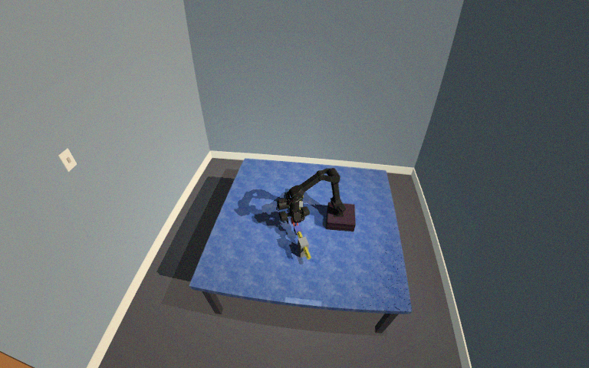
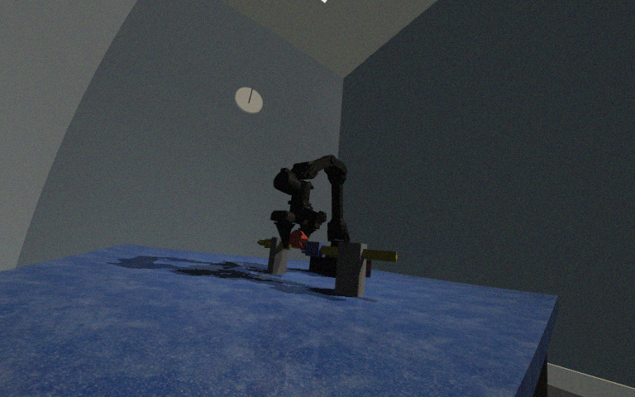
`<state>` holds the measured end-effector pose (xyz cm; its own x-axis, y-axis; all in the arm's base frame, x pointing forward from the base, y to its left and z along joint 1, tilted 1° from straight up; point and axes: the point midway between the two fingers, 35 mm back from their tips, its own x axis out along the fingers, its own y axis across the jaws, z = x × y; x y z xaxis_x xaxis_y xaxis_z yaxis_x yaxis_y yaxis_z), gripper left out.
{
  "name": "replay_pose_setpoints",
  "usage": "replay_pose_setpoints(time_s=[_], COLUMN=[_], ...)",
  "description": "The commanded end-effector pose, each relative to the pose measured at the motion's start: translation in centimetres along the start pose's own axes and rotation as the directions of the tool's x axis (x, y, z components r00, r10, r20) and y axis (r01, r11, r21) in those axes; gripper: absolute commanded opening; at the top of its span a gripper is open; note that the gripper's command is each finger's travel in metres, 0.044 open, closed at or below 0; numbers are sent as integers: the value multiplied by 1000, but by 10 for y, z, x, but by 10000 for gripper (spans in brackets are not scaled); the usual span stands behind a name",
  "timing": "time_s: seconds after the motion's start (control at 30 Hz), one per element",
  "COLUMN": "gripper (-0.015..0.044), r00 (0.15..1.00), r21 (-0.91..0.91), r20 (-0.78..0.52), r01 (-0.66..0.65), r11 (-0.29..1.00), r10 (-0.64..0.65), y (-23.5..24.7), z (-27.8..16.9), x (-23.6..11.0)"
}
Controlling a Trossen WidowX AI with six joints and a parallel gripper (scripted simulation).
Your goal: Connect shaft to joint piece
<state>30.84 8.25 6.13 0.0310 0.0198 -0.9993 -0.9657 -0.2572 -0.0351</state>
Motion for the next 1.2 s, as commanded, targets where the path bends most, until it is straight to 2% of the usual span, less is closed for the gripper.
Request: replay_pose_setpoints(time_s=[0.0, 0.17, 1.17], gripper=[309, 182, 182], r00=[1000, 1000, 1000], r21=[5, 5, 5], r20=[2, 2, 2], r01=[-5, -5, -5], r11=[1000, 1000, 1000], r10=[5, 5, 5], y=[1, 1, 1], z=[1, 1, 1], x=[3, 3, 3])
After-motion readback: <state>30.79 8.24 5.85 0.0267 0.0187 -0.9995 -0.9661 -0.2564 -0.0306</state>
